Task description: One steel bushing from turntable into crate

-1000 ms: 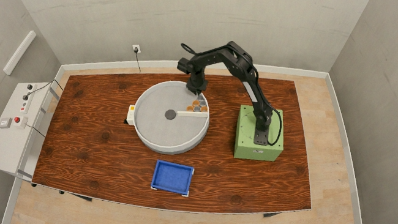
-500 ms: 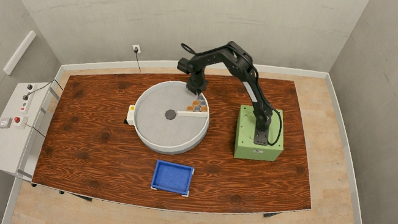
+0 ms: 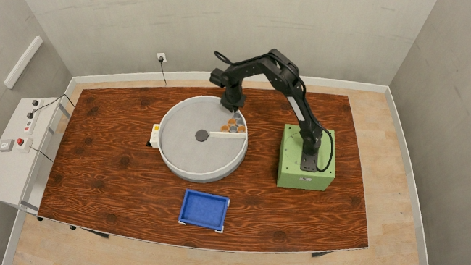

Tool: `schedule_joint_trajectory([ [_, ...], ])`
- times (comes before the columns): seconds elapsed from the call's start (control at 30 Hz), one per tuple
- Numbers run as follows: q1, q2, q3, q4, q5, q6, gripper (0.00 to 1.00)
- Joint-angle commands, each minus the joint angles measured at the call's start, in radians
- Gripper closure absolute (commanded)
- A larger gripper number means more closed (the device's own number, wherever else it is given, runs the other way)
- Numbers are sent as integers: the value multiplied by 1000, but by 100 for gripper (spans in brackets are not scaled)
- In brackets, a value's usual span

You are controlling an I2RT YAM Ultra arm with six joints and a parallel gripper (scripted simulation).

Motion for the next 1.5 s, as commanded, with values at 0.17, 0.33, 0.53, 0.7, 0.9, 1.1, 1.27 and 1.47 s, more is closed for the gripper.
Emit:
schedule_joint_trajectory([
  [0.17, 6, -34, 27, -3, 4, 6, 85],
  [0.33, 6, -34, 27, -3, 4, 6, 85],
  [0.53, 6, -34, 27, -3, 4, 6, 85],
  [0.7, 6, -34, 24, -2, 4, 6, 85],
  [0.9, 7, -36, -10, 7, 4, 7, 85],
  [1.1, 7, -36, -1, 6, 4, 6, 85],
  [1.27, 7, -36, -1, 6, 4, 6, 85],
  [1.47, 7, -36, -1, 6, 4, 6, 85],
])
